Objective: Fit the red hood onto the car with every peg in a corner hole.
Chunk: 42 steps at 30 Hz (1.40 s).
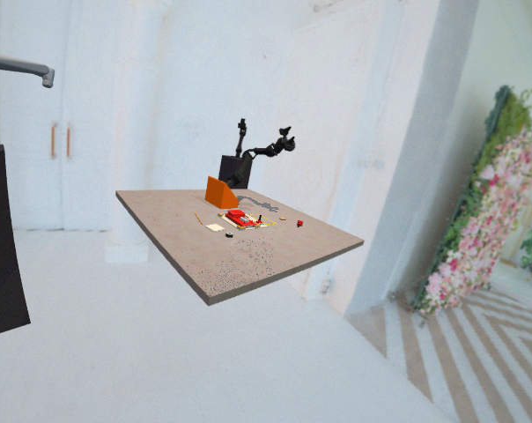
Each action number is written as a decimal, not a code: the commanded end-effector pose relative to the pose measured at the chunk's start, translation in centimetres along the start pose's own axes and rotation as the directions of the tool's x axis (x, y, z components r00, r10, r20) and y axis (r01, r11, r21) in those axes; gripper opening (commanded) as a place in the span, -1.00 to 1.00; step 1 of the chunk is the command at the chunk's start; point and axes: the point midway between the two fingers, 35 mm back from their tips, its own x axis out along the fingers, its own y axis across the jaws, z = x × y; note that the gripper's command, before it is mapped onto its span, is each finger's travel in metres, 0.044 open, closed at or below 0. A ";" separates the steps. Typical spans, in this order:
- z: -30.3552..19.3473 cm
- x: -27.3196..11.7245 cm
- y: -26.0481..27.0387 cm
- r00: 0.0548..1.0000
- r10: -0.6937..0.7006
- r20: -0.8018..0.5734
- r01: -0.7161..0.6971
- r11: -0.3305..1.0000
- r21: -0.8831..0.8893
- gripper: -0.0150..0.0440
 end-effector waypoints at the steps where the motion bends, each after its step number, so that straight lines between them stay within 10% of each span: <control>1: -2.4 1.1 3.9 0.992 0.116 -0.045 -0.121 0.986 -0.119 1.00; 20: -11.4 -0.1 19.6 0.779 0.577 -0.247 -0.622 0.657 -0.426 1.00; 42: -25.0 -13.9 34.0 -0.033 0.913 -0.406 -0.906 -0.199 -0.374 1.00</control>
